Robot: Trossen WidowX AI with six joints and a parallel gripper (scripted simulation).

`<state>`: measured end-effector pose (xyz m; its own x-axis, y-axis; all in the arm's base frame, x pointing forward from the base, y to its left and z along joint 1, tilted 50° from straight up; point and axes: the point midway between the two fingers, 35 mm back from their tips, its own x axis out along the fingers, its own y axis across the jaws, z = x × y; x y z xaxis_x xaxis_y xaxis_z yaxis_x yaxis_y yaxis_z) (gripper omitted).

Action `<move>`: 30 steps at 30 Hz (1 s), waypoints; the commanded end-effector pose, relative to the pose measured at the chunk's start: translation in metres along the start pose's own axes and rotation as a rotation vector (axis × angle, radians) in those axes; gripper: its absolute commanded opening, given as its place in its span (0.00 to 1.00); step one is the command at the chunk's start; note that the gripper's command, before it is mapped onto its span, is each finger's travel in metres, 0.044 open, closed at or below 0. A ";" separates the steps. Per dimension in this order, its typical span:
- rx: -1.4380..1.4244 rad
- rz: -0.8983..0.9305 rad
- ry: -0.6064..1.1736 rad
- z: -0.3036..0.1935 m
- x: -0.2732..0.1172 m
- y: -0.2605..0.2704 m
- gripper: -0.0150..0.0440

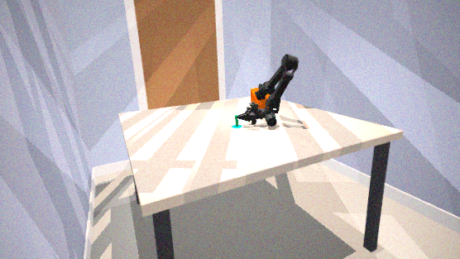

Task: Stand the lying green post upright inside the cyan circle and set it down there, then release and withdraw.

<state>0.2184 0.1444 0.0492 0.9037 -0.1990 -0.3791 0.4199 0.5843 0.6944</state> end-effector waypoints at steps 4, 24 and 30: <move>0.002 0.001 -0.005 -0.001 0.000 0.001 0.56; 0.006 -0.006 -0.002 0.034 -0.002 0.006 0.93; 0.007 -0.005 -0.003 0.055 -0.004 0.007 0.93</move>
<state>0.2238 0.1151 0.0841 0.9026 -0.2072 -0.3773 0.4244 0.5754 0.6992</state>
